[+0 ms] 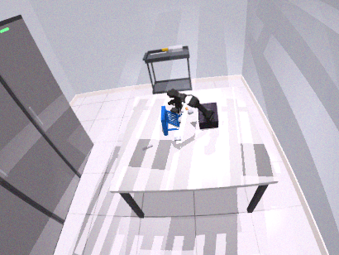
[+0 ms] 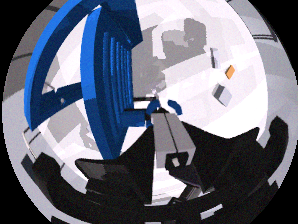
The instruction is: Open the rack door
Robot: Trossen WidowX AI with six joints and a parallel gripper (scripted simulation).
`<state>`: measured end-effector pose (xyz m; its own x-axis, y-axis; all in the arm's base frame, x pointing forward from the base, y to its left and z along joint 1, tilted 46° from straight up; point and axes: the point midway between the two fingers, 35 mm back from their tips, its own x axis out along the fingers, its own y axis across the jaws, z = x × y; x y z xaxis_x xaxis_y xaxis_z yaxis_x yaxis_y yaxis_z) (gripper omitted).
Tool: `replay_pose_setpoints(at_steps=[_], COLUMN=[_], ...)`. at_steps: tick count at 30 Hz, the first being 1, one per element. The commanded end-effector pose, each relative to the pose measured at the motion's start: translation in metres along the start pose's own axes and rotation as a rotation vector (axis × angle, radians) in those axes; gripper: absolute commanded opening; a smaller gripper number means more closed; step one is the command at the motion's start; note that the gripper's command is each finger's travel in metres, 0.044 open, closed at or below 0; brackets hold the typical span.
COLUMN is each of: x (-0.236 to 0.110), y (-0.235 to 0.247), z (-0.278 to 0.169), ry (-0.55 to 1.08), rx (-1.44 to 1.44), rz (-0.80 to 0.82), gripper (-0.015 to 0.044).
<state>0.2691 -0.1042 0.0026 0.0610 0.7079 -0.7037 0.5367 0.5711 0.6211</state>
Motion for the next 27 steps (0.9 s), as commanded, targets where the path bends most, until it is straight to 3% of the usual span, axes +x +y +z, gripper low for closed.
replay_pose_setpoints(at_steps=[1,27], x=[0.001,0.000], y=[-0.005,-0.054], z=[0.002,0.029], ry=[-0.002,-0.004], rx=[-0.096,-0.533], rz=[0.004,0.000], gripper=[0.0028,0.0028])
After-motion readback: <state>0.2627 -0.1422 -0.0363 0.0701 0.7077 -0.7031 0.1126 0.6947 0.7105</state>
